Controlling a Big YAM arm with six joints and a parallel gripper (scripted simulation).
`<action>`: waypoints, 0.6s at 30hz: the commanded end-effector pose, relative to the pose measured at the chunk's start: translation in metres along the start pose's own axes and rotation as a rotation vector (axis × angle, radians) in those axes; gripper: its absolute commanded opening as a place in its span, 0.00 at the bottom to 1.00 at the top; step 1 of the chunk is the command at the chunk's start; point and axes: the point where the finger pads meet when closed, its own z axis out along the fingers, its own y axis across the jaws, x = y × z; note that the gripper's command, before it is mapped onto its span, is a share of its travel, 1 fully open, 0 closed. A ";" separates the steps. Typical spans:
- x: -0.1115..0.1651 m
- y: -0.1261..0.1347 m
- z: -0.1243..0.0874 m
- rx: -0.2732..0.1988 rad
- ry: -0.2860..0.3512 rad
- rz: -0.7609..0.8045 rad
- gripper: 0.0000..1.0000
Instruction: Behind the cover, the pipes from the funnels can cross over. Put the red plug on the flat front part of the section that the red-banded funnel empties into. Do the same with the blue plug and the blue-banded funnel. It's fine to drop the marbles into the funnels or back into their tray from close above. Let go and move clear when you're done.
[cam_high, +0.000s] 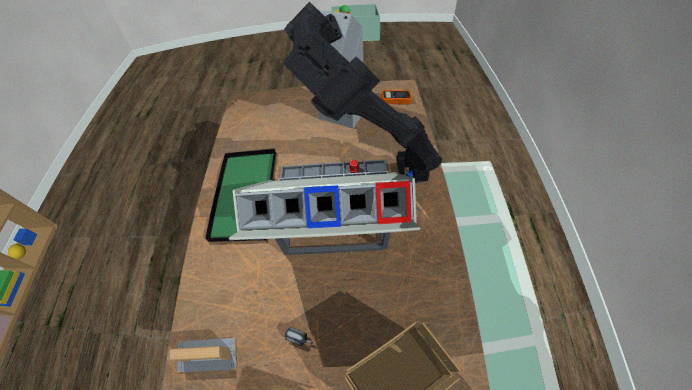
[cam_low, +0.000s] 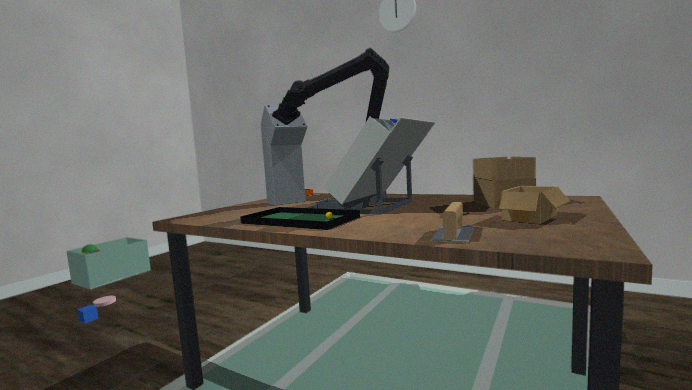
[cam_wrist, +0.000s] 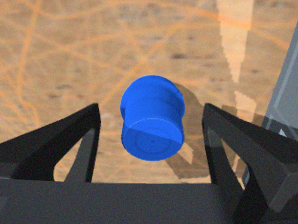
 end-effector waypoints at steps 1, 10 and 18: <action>0.011 -0.006 0.007 0.009 0.016 -0.014 0.63; 0.011 -0.006 0.007 0.009 0.016 -0.014 0.63; 0.011 -0.006 0.007 0.009 0.016 -0.013 0.00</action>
